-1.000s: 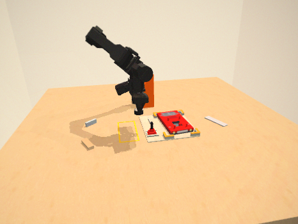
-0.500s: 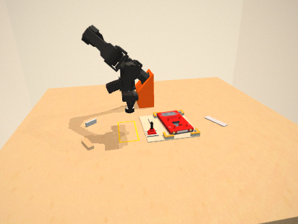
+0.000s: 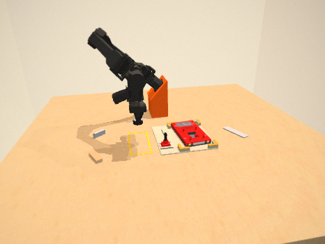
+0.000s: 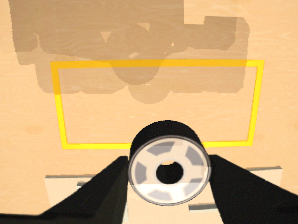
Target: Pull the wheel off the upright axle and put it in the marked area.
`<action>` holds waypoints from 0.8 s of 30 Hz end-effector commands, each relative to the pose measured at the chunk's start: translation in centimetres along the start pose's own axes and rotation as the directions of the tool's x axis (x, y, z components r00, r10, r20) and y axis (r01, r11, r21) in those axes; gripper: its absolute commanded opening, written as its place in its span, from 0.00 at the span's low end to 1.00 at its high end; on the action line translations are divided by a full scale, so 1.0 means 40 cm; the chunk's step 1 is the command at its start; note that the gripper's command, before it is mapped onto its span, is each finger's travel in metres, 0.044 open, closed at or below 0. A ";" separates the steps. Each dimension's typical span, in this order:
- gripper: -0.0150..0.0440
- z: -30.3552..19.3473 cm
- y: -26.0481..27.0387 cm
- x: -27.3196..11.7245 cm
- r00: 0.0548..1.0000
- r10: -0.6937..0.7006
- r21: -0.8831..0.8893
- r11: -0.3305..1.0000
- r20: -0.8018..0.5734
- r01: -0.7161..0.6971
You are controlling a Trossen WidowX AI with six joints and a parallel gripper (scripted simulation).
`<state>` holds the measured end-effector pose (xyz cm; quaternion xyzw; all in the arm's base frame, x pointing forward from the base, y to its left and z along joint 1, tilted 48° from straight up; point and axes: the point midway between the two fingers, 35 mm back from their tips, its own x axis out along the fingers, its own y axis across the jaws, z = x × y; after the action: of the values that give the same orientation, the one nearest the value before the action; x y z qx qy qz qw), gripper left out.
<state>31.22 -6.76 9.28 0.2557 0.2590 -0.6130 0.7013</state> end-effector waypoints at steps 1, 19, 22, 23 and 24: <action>0.25 0.000 -0.001 0.019 1.000 -0.001 -0.007 1.000 0.004 0.001; 0.25 0.004 -0.003 0.225 1.000 -0.001 -0.007 1.000 0.009 0.001; 0.25 0.004 -0.003 0.227 1.000 -0.001 -0.007 1.000 0.009 0.001; 0.30 0.006 -0.005 0.219 1.000 -0.008 -0.001 1.000 0.011 0.008; 0.34 0.006 -0.005 0.219 1.000 -0.008 -0.001 1.000 0.011 0.008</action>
<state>32.04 -13.34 3.48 0.2505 0.2571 -0.6164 0.7009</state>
